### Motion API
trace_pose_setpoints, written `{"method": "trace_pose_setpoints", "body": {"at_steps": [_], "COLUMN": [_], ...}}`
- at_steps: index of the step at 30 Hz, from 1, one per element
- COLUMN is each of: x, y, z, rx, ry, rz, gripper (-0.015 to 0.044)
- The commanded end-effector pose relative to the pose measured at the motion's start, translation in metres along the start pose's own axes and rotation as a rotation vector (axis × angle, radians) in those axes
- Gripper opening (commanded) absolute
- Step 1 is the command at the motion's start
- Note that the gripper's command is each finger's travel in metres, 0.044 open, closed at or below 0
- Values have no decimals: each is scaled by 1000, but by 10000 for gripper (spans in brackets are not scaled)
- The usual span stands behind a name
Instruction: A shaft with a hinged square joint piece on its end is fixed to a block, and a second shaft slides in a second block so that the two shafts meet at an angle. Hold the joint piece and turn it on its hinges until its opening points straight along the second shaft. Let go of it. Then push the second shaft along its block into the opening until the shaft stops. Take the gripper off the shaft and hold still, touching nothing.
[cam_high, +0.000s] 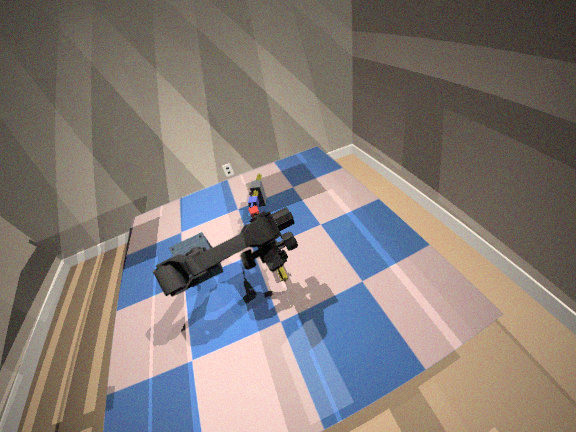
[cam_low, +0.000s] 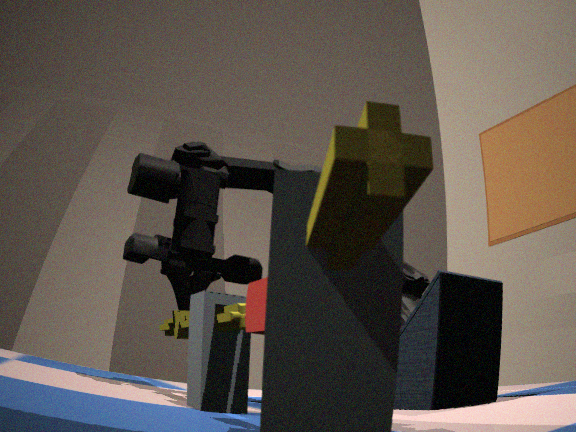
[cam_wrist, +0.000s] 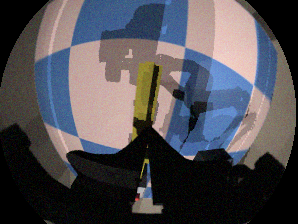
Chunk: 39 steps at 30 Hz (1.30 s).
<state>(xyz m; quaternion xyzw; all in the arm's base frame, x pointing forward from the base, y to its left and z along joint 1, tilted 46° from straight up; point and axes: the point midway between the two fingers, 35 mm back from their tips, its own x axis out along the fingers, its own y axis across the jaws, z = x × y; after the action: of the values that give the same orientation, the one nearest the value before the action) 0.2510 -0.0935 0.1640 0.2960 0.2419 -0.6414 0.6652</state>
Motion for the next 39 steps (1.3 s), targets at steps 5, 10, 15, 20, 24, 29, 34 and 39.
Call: {"method": "trace_pose_setpoints", "body": {"at_steps": [5,10,15,20,24,29,34,39], "x": [5,6,4,-19,-30,-72,-111,-116], "y": [-1,0,-1,0,1,3,-2,-3], "z": [0,0,0,0,0,-1,1,-1], "rx": [0,5,2,4,-10,-128,-247,-260], "ry": [-1,-6,0,-4,-2,24,49,57], "rz": [5,-16,6,-13,-6,97,200,213], "gripper": [0,0,0,0,53,184,315,440]}}
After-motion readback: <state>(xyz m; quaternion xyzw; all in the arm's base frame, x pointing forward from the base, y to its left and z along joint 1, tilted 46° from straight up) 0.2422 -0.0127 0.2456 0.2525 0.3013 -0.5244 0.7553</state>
